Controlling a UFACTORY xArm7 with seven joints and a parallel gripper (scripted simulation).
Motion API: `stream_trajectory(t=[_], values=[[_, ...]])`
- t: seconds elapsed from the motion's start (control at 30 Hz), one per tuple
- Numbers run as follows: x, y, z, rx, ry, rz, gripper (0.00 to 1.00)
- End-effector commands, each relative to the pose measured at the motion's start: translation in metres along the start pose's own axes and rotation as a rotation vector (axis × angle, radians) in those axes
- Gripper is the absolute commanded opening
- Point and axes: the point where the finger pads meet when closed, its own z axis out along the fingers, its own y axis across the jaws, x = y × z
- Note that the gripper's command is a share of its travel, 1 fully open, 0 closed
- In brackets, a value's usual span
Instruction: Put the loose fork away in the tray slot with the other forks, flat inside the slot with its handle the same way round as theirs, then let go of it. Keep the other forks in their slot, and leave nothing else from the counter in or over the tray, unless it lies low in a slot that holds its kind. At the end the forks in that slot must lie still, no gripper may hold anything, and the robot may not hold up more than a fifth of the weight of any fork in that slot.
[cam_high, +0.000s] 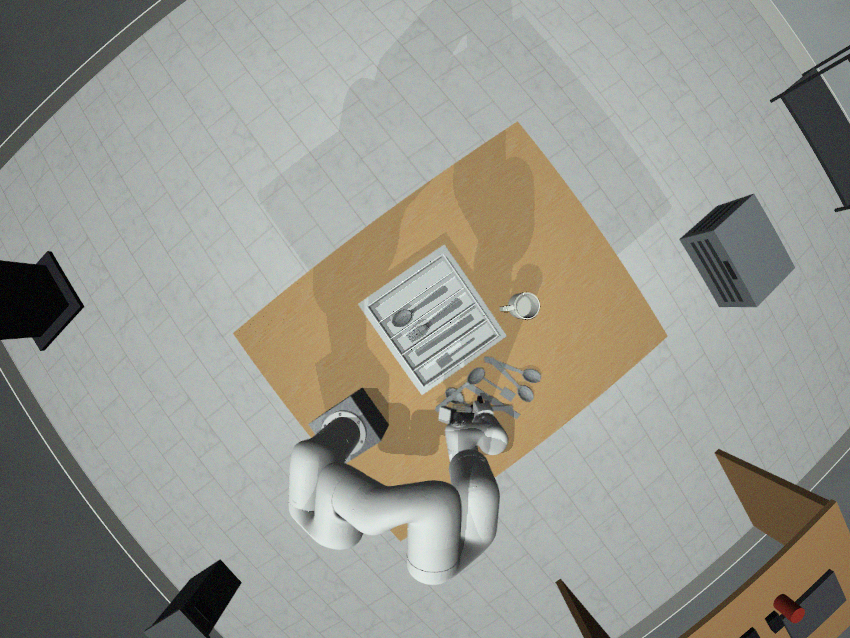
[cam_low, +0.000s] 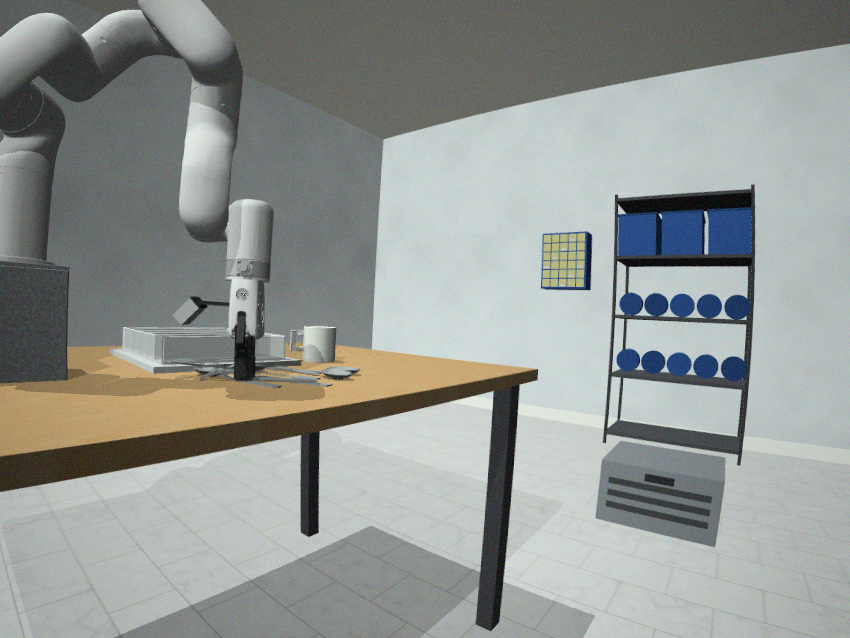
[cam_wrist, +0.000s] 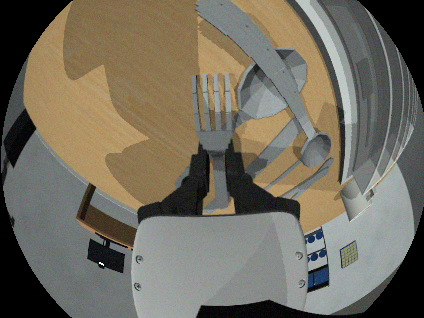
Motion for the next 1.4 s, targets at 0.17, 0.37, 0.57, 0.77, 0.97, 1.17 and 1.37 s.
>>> stream_trajectory(t=[0.17,0.37,0.57,0.77,0.97,1.17,1.37], values=[[0.0027,0.0028,0.0031,-0.004,0.007,-0.004,0.03],[0.0027,0.0028,0.0031,-0.004,0.007,-0.004,0.03],[0.0027,0.0028,0.0031,-0.004,0.007,-0.004,0.03],[0.0027,0.0028,0.0031,-0.004,0.007,-0.004,0.03],[0.0027,0.0028,0.0031,-0.003,0.007,-0.004,0.03],[0.0027,0.0028,0.0019,-0.003,0.007,-0.004,0.03],[0.0027,0.0028,-0.0049,-0.003,0.007,-0.004,0.03]])
